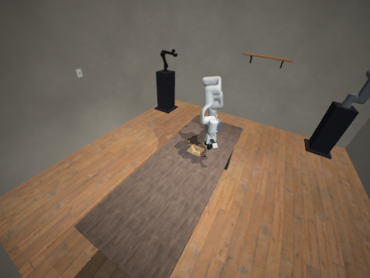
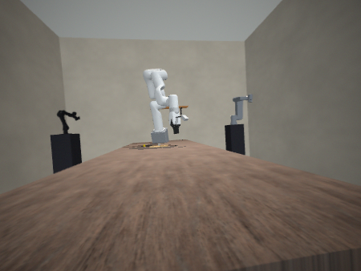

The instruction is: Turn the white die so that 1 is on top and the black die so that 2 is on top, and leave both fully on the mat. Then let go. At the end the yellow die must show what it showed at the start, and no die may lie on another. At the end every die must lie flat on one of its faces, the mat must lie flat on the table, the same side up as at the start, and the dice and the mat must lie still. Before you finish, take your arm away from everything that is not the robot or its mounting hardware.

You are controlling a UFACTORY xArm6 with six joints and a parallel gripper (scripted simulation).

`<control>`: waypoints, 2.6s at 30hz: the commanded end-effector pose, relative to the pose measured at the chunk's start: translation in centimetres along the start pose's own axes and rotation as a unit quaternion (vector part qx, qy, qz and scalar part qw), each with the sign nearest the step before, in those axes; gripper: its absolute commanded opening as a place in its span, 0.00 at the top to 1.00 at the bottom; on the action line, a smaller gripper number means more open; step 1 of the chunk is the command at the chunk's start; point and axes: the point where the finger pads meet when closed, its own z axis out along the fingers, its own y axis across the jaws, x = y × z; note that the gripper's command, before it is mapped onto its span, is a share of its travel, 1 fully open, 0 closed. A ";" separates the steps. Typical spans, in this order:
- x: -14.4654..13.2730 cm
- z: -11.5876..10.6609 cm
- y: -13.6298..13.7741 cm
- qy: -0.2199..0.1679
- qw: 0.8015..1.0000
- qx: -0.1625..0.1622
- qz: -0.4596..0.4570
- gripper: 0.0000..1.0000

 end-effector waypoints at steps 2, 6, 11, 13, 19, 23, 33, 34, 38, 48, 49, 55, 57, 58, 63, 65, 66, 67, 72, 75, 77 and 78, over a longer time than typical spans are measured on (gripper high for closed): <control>0.0 -0.2 0.0 0.052 0.999 -0.001 0.000 0.89; -0.2 -0.3 0.1 0.123 0.992 0.000 -0.001 0.89; -0.4 -0.2 0.0 0.174 0.985 0.004 -0.002 0.89; -0.5 -0.3 0.2 0.208 0.978 -0.001 -0.001 0.89; -0.7 -0.3 0.0 0.258 0.966 -0.002 -0.001 0.89; -0.8 -0.3 0.0 0.313 0.950 -0.001 -0.002 0.89; -1.1 -0.4 0.0 0.395 0.919 -0.001 -0.001 0.89; -1.1 -0.4 0.0 0.395 0.919 -0.001 -0.001 0.89; -1.2 -0.4 0.0 0.404 0.915 -0.001 0.000 0.89; -1.2 0.3 0.0 0.404 0.915 -0.001 -0.001 0.89; -1.2 0.5 0.0 0.404 0.915 -0.001 -0.001 0.89; -1.3 1.7 0.0 0.404 0.915 -0.001 -0.001 0.89; -1.3 2.5 0.0 0.404 0.915 -0.001 -0.001 0.89; -1.3 2.9 0.0 0.404 0.915 -0.001 -0.001 0.89; -1.4 4.9 0.0 0.404 0.915 -0.001 -0.001 0.89; -1.5 5.6 0.0 0.404 0.915 -0.001 -0.001 0.89; -1.5 6.0 0.0 0.404 0.915 -0.001 -0.001 0.89; -1.5 6.0 0.0 0.404 0.915 -0.001 -0.001 0.89; -1.5 7.0 0.0 0.404 0.915 -0.001 -0.001 0.89; -1.5 7.4 0.0 0.404 0.915 -0.001 -0.001 0.89; -1.5 7.4 0.0 0.404 0.915 -0.001 -0.001 0.89; -1.5 7.5 0.0 0.404 0.915 -0.001 -0.001 0.89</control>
